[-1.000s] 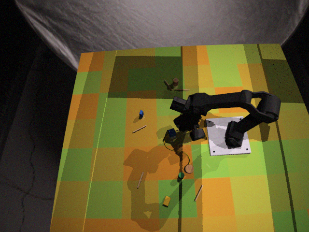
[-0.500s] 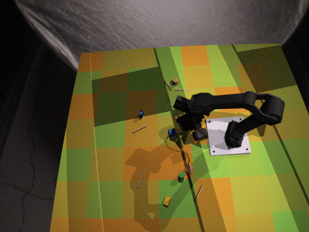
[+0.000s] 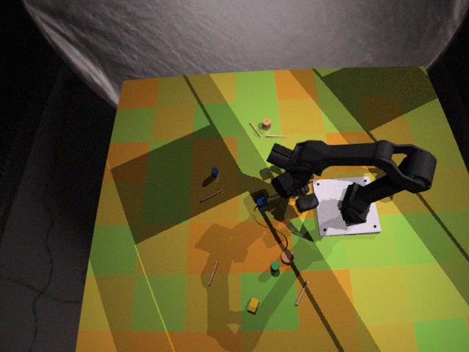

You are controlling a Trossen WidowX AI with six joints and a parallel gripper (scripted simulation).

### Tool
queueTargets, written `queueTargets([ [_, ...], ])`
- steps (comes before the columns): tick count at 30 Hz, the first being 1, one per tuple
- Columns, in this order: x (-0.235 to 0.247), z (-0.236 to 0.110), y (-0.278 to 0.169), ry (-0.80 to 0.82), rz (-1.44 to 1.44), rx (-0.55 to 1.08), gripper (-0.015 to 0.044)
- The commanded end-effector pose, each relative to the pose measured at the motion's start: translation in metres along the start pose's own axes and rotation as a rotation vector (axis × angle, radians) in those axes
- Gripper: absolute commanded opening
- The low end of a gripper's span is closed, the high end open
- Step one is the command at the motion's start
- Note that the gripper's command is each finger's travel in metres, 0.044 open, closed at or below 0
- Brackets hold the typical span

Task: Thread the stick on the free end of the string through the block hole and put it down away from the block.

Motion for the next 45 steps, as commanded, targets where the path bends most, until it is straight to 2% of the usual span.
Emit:
queueTargets([
  [1, 0.001, 0.000, -0.004, 0.002, -0.006, 0.009, 0.0000],
  [10, -0.006, 0.010, -0.015, 0.079, 0.002, 0.012, 0.0000],
  [21, -0.006, 0.011, -0.016, 0.081, 0.002, 0.012, 0.0000],
  [29, -0.009, 0.002, -0.013, 0.071, 0.007, 0.011, 0.0210],
  [35, -0.014, -0.068, -0.010, 0.071, 0.007, 0.011, 0.0210],
  [41, -0.014, -0.071, -0.011, 0.071, 0.007, 0.011, 0.0210],
  [45, -0.014, -0.065, -0.010, 0.069, 0.013, 0.012, 0.0315],
])
Point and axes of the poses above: the point midway between the two fingers, 35 mm back from their tips, its own z axis out along the fingers, its own x axis across the jaws, y = z × x, the point moved 5 cm from there along -z, back along the fingers
